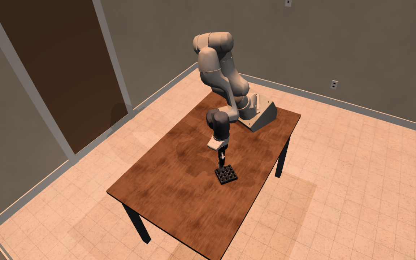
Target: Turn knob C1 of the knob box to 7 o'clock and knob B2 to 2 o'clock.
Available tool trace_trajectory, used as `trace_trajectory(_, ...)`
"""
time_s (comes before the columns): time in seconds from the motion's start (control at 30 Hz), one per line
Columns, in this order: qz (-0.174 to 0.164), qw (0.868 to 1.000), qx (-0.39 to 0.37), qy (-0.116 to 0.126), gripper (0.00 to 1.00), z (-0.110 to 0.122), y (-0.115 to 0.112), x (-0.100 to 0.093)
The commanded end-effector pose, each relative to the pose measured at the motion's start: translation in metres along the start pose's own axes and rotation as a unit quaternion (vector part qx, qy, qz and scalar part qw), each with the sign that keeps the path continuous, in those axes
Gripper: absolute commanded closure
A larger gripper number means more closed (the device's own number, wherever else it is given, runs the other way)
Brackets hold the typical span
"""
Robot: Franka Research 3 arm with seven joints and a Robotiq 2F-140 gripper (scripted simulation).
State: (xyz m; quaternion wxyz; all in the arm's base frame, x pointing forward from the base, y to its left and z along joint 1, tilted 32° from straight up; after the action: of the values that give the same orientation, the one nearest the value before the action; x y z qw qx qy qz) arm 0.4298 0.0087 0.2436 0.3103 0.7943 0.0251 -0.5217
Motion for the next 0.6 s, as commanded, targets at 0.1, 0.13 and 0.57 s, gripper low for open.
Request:
trace_trajectory(0.1,-0.006,0.996,-0.086,0.0,0.95,-0.001,0.0004,0.0001)
trace_trajectory(0.13,-0.006,0.996,-0.092,0.0,0.95,-0.001,0.0004,0.0001)
trace_trajectory(0.57,-0.006,0.991,-0.133,0.0,0.95,-0.001,0.0004,0.0001)
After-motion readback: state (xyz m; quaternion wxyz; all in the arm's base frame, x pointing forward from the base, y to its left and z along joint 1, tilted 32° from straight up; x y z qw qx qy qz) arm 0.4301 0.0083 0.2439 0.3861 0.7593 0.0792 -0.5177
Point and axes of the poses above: the point where the finger pads meet when closed, its own x axis out along the fingers, its own z axis across the jaws, y = z × x, the point moved 7 cm from there along -x, back along the fingers
